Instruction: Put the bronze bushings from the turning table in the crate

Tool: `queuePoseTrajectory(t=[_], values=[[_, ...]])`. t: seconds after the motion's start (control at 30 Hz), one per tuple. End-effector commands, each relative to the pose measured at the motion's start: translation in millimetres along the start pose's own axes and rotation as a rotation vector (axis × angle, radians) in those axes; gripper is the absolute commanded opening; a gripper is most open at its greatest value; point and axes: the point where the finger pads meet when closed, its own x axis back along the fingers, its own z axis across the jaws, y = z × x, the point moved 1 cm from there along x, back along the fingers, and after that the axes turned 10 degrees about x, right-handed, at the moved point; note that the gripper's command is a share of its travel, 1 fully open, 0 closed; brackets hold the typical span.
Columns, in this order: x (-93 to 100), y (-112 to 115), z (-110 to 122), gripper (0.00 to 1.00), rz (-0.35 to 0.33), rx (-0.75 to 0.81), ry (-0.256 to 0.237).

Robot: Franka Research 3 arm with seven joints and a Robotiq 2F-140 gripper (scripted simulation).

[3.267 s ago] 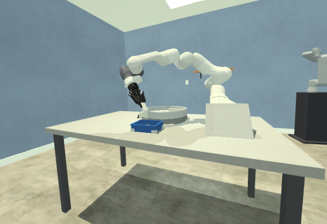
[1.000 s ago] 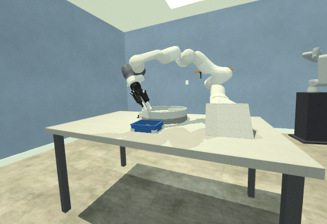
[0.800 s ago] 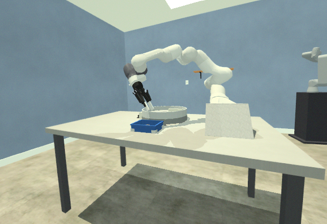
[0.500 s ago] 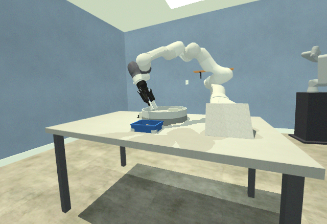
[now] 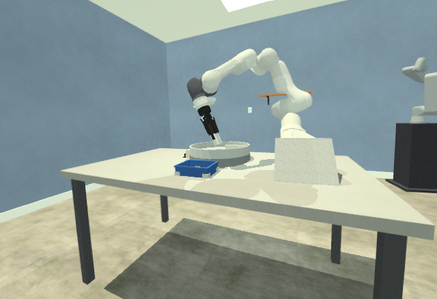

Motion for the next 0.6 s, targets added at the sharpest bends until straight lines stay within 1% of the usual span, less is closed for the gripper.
queuePoseTrajectory(t=[0.0,0.2,0.27,0.4,0.5,0.57], values=[[2.1,10.1,-11.2,0.24,-0.094,0.09,0.001],[-3.2,-11.4,-52.2,0.24,-0.185,0.194,-0.055],[-6.2,-17.0,-59.6,0.24,-0.204,0.222,-0.065],[-5.5,-28.9,-87.6,0.24,-0.26,0.276,-0.102],[-11.4,-38.4,-100.0,0.24,-0.294,0.325,-0.119],[-11.4,-38.4,-100.0,0.24,-0.294,0.325,-0.119]])
